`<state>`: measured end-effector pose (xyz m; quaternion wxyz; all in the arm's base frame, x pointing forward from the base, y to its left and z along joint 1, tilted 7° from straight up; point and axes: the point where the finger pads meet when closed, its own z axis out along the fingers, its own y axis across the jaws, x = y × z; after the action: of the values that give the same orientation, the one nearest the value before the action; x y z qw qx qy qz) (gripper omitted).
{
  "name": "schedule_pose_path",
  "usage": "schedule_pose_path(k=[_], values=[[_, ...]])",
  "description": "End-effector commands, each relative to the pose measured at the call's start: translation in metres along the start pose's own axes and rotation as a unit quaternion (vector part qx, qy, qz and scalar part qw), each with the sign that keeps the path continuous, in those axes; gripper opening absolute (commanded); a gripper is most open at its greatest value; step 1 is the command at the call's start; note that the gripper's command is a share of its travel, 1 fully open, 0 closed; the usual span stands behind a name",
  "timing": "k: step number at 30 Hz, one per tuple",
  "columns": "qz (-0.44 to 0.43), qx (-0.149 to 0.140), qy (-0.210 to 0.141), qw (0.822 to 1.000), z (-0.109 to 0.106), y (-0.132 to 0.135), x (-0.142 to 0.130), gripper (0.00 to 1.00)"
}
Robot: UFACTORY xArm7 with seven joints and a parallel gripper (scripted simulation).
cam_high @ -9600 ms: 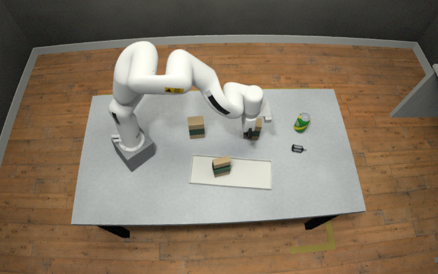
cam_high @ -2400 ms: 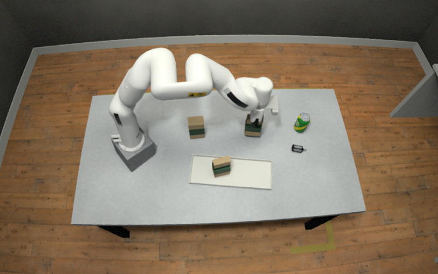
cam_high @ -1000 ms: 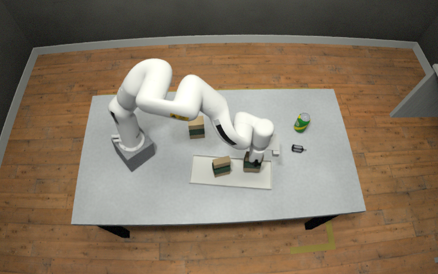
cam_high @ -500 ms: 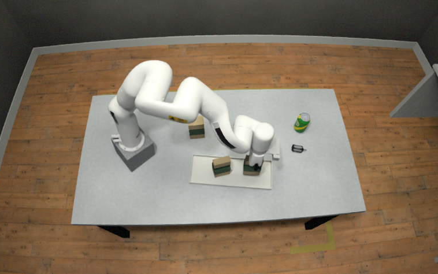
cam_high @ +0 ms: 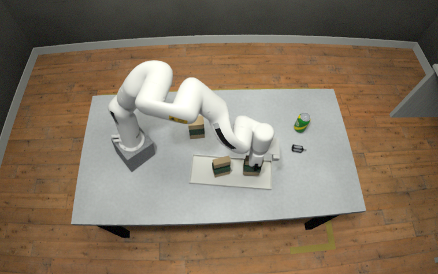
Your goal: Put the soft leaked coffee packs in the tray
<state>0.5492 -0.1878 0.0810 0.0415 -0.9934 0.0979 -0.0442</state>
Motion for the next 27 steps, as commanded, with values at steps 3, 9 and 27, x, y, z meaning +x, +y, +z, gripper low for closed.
schedule_pose_path(k=[3,9,27], values=[[0.0,-0.001,0.003,1.0,0.003,0.0,0.002,0.26],[0.0,-0.001,0.003,1.0,0.017,0.0,0.002,0.26],[0.0,-0.001,0.003,1.0,0.043,0.0,0.002,0.26]])
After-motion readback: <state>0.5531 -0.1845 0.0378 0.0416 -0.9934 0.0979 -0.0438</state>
